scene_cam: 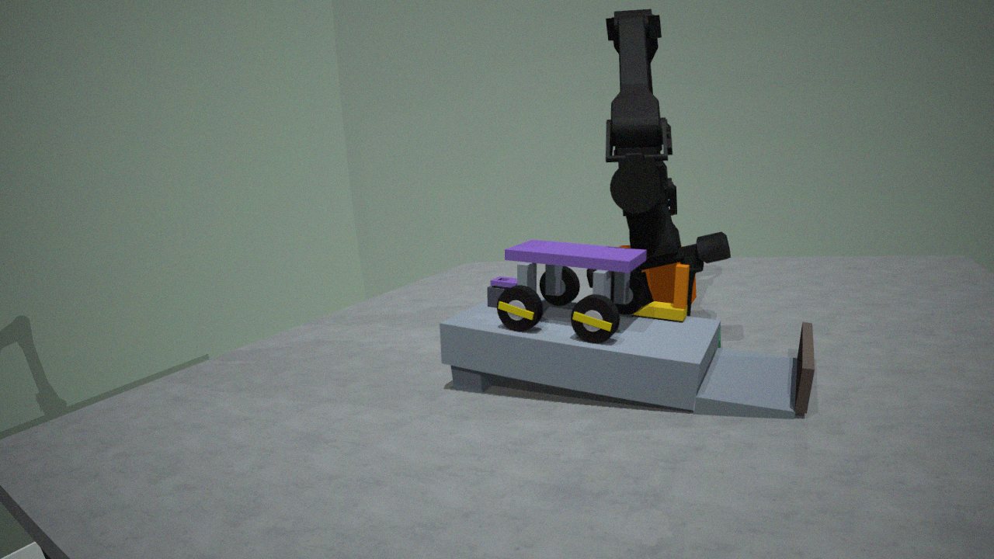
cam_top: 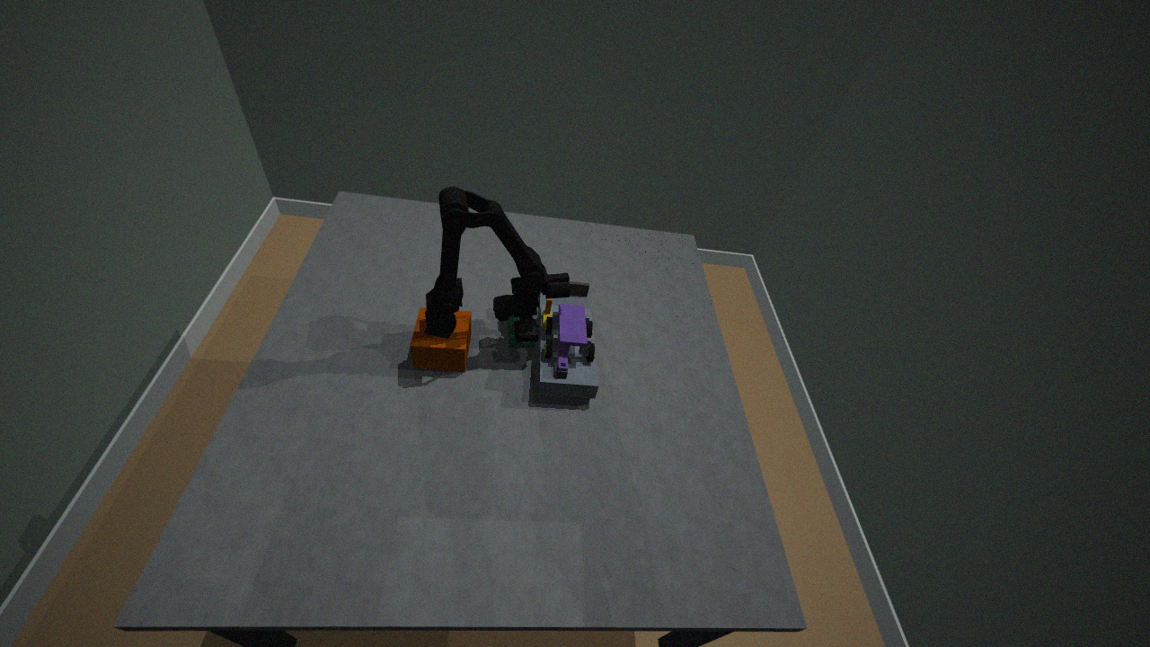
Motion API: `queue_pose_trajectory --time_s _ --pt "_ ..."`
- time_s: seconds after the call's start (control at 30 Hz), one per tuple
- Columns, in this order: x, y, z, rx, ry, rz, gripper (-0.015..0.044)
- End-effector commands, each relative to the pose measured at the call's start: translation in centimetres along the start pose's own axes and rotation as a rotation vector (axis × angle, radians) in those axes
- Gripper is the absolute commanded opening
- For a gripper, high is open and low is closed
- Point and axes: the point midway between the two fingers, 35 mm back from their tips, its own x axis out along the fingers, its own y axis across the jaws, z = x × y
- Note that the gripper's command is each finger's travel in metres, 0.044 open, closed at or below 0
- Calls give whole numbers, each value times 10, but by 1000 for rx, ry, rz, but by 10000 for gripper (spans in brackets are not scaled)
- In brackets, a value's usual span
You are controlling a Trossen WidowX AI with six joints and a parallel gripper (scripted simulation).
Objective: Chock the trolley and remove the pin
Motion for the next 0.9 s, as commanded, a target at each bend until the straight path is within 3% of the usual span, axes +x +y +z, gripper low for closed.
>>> queue_pose_trajectory --time_s 0.0,0.87 --pt "2 3 1 -1 -4 -3 190" --pt "8 8 2 -1 -5 -2 190"
